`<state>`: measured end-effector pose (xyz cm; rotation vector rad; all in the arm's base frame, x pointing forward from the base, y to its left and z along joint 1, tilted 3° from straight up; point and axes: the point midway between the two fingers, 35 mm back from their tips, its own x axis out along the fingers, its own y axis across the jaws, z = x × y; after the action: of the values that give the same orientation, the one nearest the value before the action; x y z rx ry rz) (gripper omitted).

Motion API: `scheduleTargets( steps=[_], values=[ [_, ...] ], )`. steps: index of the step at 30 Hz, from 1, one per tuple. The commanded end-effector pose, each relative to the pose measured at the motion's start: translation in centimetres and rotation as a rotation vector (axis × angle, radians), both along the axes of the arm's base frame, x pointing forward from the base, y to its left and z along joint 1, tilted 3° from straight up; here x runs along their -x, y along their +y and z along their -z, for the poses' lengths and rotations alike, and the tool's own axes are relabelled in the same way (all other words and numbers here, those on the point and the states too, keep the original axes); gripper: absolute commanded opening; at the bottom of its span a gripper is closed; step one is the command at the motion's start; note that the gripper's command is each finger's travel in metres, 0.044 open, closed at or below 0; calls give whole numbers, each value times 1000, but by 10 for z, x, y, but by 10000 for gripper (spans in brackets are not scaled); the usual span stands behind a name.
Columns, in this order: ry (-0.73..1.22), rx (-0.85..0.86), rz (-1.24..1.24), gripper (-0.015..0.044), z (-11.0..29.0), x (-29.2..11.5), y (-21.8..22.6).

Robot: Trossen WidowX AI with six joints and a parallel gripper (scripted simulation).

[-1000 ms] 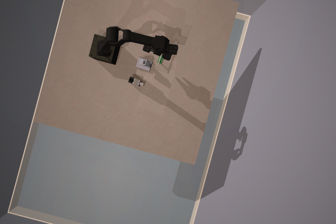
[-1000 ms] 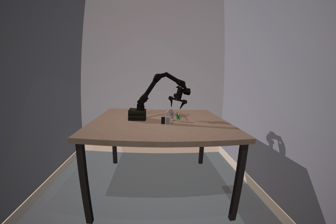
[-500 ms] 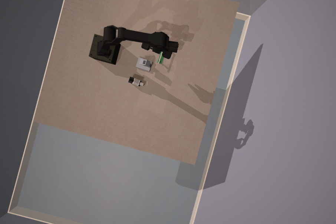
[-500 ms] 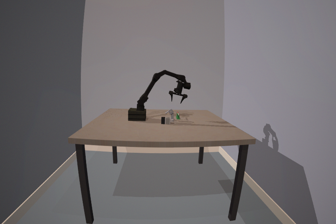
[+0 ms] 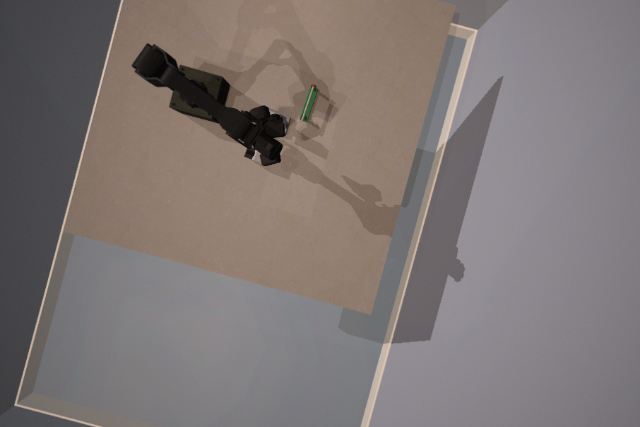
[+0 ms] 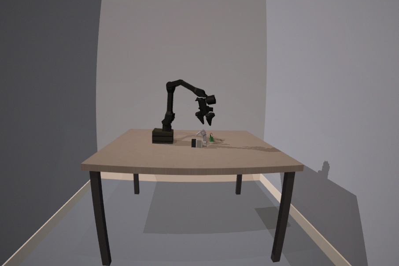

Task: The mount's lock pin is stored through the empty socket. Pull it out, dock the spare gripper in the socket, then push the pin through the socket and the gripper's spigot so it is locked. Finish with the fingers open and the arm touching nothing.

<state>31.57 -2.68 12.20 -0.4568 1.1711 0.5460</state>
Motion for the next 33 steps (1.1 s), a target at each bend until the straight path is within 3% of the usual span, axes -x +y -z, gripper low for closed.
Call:
scheduleTargets(
  steps=[1,7,14,24,33],
  values=[
    [-87,-51,225,440,5,20,-30],
    [-226,-124,572,440,19,60,-77],
    [-230,-126,582,440,23,60,-78],
    [-229,-126,582,440,86,54,-79],
    [-229,-126,582,440,97,52,-80]
  ],
)
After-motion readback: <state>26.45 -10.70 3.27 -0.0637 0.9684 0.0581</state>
